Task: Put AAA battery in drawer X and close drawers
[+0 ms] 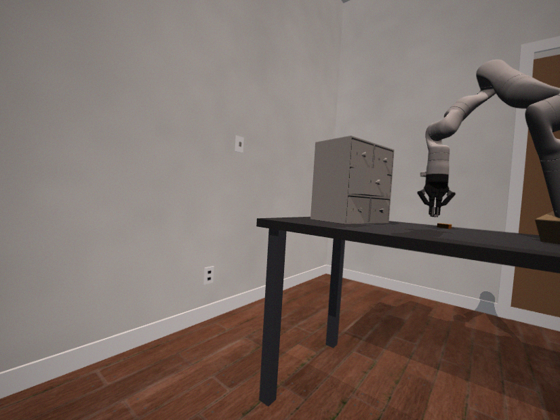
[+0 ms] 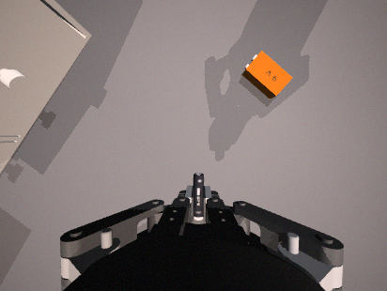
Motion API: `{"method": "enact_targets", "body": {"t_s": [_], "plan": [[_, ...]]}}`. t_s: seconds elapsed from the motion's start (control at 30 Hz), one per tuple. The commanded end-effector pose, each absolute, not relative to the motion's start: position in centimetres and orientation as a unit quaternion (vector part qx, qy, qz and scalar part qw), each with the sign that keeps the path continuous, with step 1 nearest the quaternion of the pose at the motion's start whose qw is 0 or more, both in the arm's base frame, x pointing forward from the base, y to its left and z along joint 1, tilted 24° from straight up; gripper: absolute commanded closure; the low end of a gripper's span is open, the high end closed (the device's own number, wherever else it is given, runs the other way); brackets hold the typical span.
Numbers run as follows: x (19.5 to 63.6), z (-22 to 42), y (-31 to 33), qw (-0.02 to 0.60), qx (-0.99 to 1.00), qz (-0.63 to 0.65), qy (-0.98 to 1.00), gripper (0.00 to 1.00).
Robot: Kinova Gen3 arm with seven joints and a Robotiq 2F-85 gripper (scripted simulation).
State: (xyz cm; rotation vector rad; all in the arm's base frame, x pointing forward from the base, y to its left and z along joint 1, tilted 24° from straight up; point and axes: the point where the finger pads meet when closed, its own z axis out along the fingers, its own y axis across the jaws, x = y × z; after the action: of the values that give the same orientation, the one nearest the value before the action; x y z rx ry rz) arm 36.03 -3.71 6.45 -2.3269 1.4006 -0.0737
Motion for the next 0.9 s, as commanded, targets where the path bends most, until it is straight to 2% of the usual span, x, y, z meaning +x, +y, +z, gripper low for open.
{"method": "enact_targets", "body": {"t_s": [0.0, 0.37, 0.87], "plan": [[35.9, 7.5, -4.9, 0.208, -0.834, -0.033, 0.510, 0.95], [34.9, 10.8, -6.0, 0.208, -0.834, -0.033, 0.510, 0.95], [34.9, 11.0, -6.1, 0.208, -0.834, -0.033, 0.510, 0.95]]}}
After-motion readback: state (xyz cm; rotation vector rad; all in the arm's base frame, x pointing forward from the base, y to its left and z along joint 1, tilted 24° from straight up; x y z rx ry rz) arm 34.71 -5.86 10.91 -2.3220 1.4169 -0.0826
